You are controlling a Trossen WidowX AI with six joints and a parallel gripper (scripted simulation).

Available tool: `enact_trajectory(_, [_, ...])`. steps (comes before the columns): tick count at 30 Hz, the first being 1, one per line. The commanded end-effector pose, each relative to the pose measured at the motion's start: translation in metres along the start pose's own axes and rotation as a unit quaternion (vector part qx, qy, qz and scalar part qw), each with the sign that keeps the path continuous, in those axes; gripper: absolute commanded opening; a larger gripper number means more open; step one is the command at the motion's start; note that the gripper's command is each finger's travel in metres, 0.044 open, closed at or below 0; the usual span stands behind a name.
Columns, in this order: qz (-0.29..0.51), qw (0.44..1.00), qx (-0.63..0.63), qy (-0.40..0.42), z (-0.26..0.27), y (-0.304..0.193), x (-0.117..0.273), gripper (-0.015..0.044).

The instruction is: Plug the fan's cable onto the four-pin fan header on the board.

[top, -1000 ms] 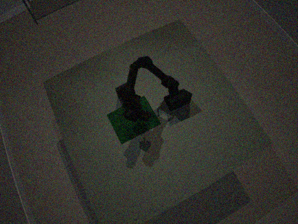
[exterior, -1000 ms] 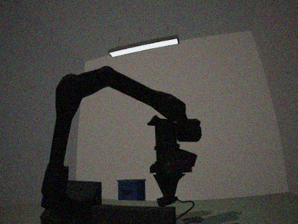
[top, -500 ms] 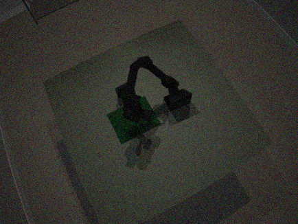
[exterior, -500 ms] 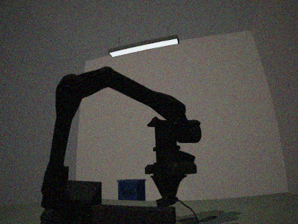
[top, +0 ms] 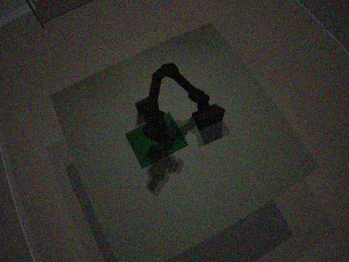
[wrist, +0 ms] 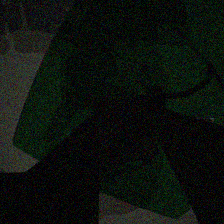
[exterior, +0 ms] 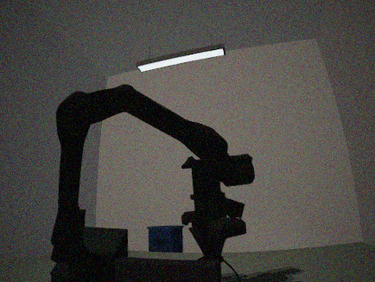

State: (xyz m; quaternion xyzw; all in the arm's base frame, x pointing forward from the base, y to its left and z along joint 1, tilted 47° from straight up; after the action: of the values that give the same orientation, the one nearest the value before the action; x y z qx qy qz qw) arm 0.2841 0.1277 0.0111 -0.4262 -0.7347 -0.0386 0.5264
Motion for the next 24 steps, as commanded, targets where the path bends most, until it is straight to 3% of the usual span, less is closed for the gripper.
enact_trajectory(1, [-0.017, 1.0, -0.001, 0.016, 0.001, 0.0, -0.005, 0.0])
enact_trajectory(24, [-0.117, 0.99, -0.008, 0.081, 0.004, -0.001, -0.026, 0.0])
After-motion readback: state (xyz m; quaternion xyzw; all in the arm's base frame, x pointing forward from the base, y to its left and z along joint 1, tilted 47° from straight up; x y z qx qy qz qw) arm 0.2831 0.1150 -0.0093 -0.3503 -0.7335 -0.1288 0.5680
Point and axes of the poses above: the point midway between the two fingers, 35 mm back from their tips, its own x axis back along the fingers, its own z axis across the jaws, y = z × x, the point moved 2 cm from there along x, back along the fingers, and after that the axes turned 2 degrees about x, right-handed, at the moved point
